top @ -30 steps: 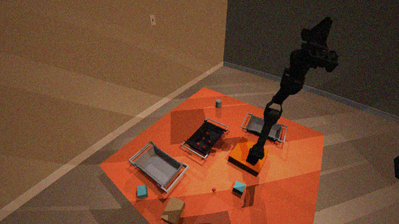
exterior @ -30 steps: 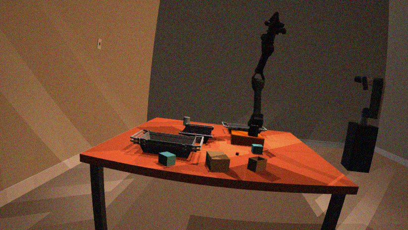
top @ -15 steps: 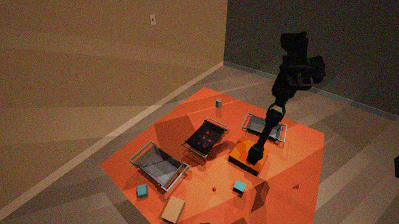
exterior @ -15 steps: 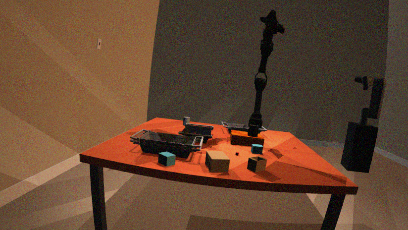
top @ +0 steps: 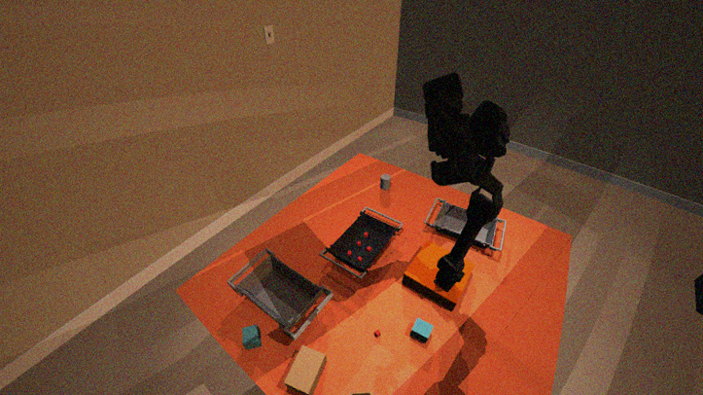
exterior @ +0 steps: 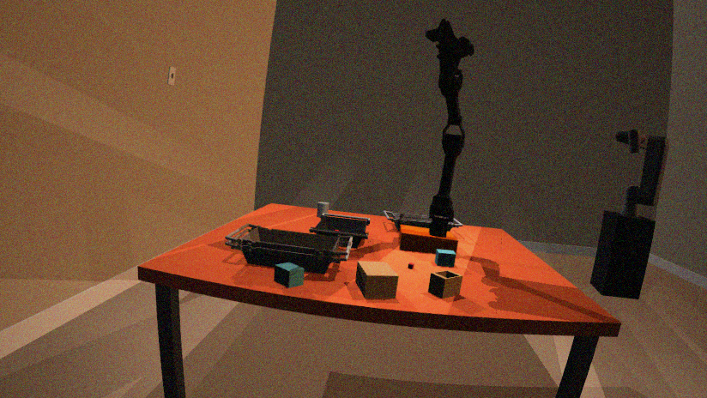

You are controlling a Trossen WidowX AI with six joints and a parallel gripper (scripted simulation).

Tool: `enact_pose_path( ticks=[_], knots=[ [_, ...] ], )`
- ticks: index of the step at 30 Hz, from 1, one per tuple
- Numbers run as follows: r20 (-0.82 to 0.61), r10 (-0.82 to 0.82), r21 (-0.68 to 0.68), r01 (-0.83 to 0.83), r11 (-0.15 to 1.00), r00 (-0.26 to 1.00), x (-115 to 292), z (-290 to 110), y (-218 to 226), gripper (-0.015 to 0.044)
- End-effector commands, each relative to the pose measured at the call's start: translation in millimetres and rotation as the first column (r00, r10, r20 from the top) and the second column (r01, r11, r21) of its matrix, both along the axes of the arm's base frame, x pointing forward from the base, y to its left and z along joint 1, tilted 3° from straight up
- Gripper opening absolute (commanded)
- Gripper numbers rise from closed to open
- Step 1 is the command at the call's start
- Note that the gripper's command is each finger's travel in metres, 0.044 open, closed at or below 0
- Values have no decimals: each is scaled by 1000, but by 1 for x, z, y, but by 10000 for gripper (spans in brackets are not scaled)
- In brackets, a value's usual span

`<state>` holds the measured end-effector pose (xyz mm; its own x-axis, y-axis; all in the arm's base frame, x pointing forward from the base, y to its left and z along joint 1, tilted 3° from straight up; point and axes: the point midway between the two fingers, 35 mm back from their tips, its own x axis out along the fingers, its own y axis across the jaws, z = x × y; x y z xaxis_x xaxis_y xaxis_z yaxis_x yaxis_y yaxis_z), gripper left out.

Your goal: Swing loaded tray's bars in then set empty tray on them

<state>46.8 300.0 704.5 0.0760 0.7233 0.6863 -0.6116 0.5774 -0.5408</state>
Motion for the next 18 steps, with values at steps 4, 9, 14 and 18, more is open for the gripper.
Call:
enact_pose_path(
  ticks=[4,9,14,18],
  knots=[
    [-177,-57,-135,33,990,983,60,-39,37,89],
    [-332,-66,-188,2,982,941,95,-65,52,89],
    [-585,-131,-235,-12,972,801,162,-110,59,89],
    [-761,-184,-237,-2,972,622,216,-150,51,89]
  ],
)
